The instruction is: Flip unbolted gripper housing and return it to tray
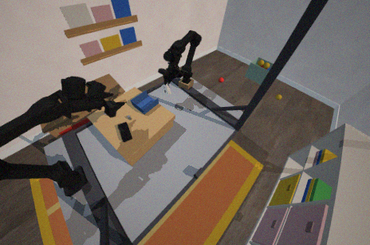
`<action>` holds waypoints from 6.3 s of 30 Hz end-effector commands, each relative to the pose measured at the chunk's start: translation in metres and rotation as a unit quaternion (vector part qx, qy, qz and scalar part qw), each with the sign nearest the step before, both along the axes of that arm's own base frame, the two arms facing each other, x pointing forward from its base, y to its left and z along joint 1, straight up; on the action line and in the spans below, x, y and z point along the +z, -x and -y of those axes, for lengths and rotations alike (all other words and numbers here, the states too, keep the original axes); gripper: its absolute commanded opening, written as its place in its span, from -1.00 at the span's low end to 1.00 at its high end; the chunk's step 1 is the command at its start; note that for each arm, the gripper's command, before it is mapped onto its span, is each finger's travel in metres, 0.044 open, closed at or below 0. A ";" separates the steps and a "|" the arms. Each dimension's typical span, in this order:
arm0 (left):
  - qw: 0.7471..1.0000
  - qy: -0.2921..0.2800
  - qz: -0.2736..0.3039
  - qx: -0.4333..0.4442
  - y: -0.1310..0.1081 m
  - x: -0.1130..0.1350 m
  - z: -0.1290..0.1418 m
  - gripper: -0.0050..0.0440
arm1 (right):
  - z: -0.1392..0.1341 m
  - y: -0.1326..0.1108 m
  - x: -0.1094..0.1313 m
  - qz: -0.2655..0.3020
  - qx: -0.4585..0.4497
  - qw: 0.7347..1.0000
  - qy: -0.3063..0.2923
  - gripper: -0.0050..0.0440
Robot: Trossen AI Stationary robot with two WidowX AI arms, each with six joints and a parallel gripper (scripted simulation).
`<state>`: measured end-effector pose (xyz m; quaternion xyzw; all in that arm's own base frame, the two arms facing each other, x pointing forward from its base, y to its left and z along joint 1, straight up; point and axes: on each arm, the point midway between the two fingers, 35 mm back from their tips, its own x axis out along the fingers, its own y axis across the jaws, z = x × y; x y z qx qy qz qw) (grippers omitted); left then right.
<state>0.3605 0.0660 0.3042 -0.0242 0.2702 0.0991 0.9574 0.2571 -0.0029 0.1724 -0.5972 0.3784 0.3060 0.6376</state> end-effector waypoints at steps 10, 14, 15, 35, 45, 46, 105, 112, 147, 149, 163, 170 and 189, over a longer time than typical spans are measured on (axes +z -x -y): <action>1.000 0.001 0.014 0.000 0.002 0.010 0.001 1.00 | 0.001 -0.003 0.021 0.013 -0.003 1.000 0.001 -0.35; 1.000 0.001 0.014 0.000 0.002 0.010 0.001 1.00 | 0.001 -0.003 0.025 0.013 -0.003 1.000 0.001 -0.35; 1.000 0.001 0.014 0.000 0.002 0.010 0.001 1.00 | 0.001 -0.003 0.026 0.013 -0.003 1.000 0.001 -0.35; 1.000 0.001 0.014 0.000 0.002 0.010 0.001 1.00 | 0.001 -0.003 0.043 0.013 -0.003 1.000 0.001 -0.35; 1.000 0.001 0.014 0.000 0.002 0.010 0.001 1.00 | 0.001 -0.003 0.051 0.013 -0.003 1.000 0.001 -0.35; 1.000 0.001 0.014 0.000 0.002 0.010 0.001 1.00 | 0.001 -0.003 0.052 0.013 -0.003 1.000 0.001 -0.35; 1.000 0.001 0.014 0.000 0.002 0.010 0.001 1.00 | 0.006 -0.028 0.072 0.014 -0.003 1.000 0.001 -0.35; 1.000 0.001 0.014 0.000 0.002 0.010 0.001 1.00 | 0.008 -0.034 0.072 0.014 -0.003 1.000 0.001 -0.35; 1.000 0.001 0.014 0.000 0.002 0.010 0.001 1.00 | 0.015 -0.064 0.074 0.015 -0.003 1.000 0.001 -0.35; 1.000 0.001 0.014 0.000 0.002 0.010 0.001 1.00 | 0.015 -0.066 0.074 0.015 -0.003 1.000 0.001 -0.35; 1.000 0.001 0.014 0.000 0.002 0.010 0.001 1.00 | 0.018 -0.078 0.075 0.016 -0.003 1.000 0.001 -0.35; 1.000 0.001 0.014 0.000 0.002 0.010 0.001 1.00 | 0.019 -0.084 0.076 0.016 -0.003 1.000 0.001 -0.35; 1.000 0.001 0.014 0.000 0.002 0.010 0.001 1.00 | 0.023 -0.101 0.077 0.016 -0.003 1.000 0.001 -0.35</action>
